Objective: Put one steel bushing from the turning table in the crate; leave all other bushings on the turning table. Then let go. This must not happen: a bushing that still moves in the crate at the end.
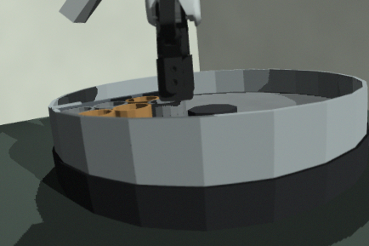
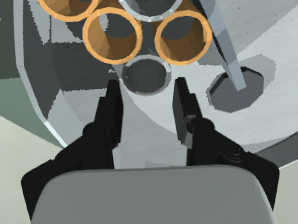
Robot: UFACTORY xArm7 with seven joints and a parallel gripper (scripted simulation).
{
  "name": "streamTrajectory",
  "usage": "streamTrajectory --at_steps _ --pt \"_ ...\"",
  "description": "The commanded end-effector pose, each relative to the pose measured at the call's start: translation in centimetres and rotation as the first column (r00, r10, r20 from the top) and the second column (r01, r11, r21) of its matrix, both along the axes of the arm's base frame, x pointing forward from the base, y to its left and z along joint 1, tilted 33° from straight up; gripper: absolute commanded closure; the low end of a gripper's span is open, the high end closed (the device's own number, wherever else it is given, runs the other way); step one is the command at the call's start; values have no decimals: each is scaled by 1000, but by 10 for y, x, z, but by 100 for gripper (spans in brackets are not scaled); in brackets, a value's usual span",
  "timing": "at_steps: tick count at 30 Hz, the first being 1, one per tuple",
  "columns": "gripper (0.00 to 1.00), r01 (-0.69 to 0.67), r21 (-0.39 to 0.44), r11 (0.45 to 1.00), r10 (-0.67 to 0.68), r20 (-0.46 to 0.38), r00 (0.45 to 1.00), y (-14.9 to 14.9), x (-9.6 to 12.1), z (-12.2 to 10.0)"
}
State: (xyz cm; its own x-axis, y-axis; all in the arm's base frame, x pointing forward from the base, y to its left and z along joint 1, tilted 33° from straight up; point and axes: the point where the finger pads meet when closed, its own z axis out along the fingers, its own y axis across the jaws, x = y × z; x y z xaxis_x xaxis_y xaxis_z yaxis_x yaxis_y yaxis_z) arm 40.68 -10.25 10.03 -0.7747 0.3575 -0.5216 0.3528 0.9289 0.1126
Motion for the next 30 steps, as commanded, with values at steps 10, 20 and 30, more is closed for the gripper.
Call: streamTrajectory --at_steps 10,20,30 --pt "53 4 -7 1000 -3 7 1000 -1 5 -6" --pt "53 3 -7 1000 -3 8 1000 -2 9 -13" --pt "53 4 -7 1000 -4 9 1000 -2 12 -17"
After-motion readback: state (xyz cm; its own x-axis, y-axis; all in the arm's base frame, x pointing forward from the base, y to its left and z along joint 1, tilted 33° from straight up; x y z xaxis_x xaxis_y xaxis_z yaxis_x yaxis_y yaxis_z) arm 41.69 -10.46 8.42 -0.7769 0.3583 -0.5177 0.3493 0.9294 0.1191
